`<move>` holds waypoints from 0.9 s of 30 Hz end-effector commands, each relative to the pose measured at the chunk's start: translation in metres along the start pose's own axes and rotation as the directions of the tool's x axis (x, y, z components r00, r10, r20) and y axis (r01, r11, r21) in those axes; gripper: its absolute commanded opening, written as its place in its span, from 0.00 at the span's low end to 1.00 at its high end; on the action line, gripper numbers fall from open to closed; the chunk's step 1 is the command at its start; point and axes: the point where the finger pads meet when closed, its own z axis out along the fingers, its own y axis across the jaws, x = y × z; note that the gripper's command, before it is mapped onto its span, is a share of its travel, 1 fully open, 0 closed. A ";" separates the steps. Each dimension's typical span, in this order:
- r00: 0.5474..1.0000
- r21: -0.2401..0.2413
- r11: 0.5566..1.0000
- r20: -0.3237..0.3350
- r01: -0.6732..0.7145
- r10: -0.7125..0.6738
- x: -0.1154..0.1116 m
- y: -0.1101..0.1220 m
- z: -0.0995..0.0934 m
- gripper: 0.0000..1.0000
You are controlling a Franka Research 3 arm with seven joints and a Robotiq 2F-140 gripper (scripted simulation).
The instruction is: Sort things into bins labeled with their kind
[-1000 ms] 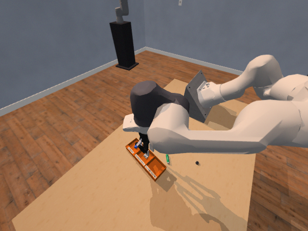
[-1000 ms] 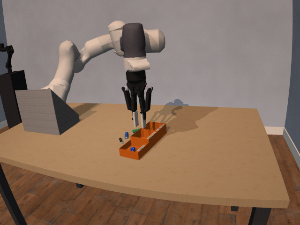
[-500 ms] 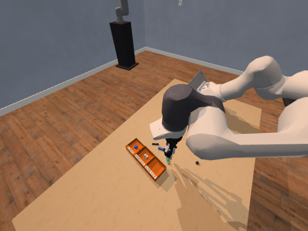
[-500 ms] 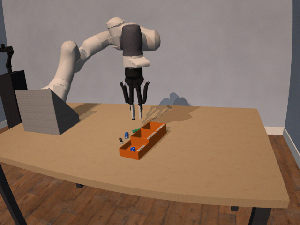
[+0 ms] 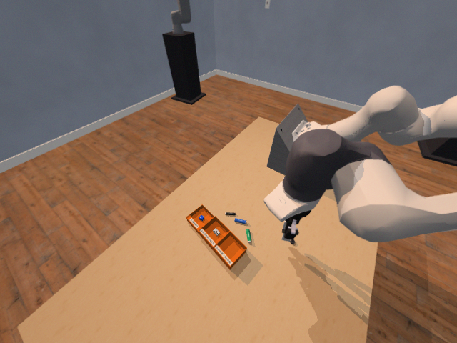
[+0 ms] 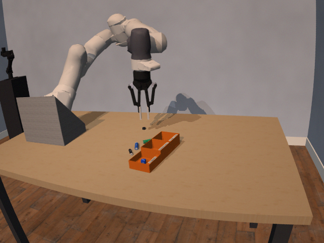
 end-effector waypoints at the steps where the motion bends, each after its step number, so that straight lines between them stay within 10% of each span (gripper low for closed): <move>1: 0.988 -0.006 0.988 -0.018 0.155 -0.155 -0.018 0.007 0.000 0.19; 5: 0.972 -0.010 0.972 -0.004 0.235 -0.235 -0.045 0.011 0.003 0.19; 27: 0.828 -0.042 0.830 -0.044 0.557 -0.558 -0.041 0.012 0.002 0.19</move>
